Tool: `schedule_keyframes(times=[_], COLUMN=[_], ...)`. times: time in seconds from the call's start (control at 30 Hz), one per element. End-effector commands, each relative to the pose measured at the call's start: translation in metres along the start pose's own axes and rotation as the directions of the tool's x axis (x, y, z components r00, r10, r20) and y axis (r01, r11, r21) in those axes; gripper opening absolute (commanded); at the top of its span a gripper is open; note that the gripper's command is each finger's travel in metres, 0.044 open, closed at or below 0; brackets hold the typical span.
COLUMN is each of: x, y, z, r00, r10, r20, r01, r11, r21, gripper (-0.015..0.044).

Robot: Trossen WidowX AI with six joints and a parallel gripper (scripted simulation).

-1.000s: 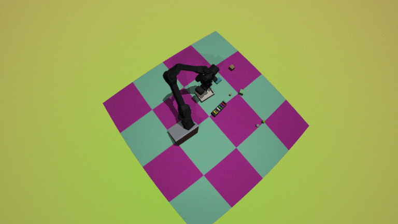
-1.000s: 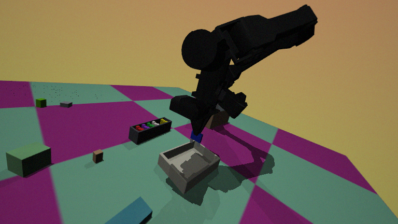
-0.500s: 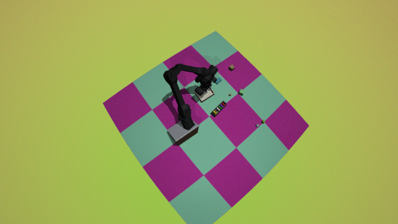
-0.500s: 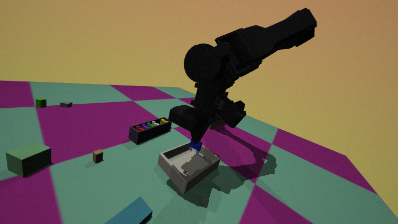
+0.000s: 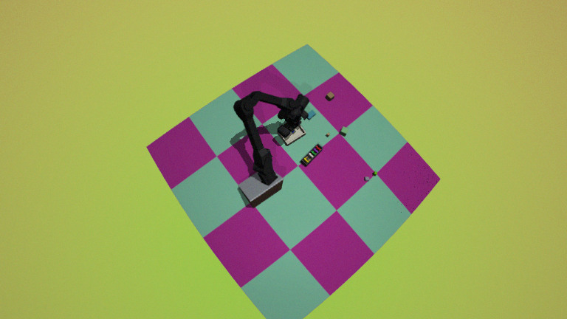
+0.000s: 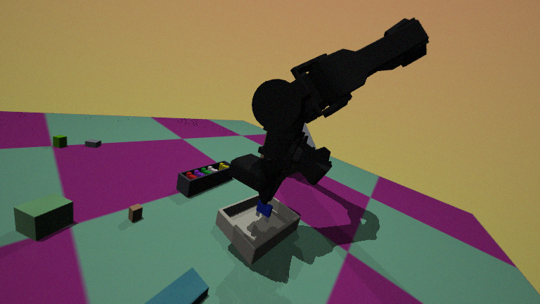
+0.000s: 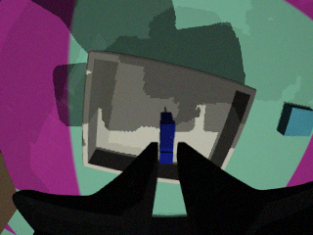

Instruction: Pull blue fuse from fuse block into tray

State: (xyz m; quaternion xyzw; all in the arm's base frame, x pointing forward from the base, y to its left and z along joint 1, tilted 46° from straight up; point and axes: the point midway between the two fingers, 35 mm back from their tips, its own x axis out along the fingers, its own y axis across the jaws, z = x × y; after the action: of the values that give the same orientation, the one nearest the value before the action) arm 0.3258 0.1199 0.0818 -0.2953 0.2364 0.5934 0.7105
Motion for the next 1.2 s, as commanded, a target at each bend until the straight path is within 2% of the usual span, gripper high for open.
schedule_keyframes(times=[0.0,0.27,0.4,1.17], x=[0.0,-0.003,-0.038,-0.037], y=[0.0,0.0,0.0,0.001], z=[0.0,0.0,-0.002,-0.004], r00=[1.0,1.0,1.0,1.0], r10=[-0.001,-0.001,0.0,0.002], r20=[0.0,-0.001,-0.008,-0.013], r01=[0.001,0.001,0.0,-0.002], r11=[1.0,1.0,1.0,1.0], r21=[-0.001,-0.001,0.008,0.014], gripper=[0.0131,0.033,0.033,0.033])
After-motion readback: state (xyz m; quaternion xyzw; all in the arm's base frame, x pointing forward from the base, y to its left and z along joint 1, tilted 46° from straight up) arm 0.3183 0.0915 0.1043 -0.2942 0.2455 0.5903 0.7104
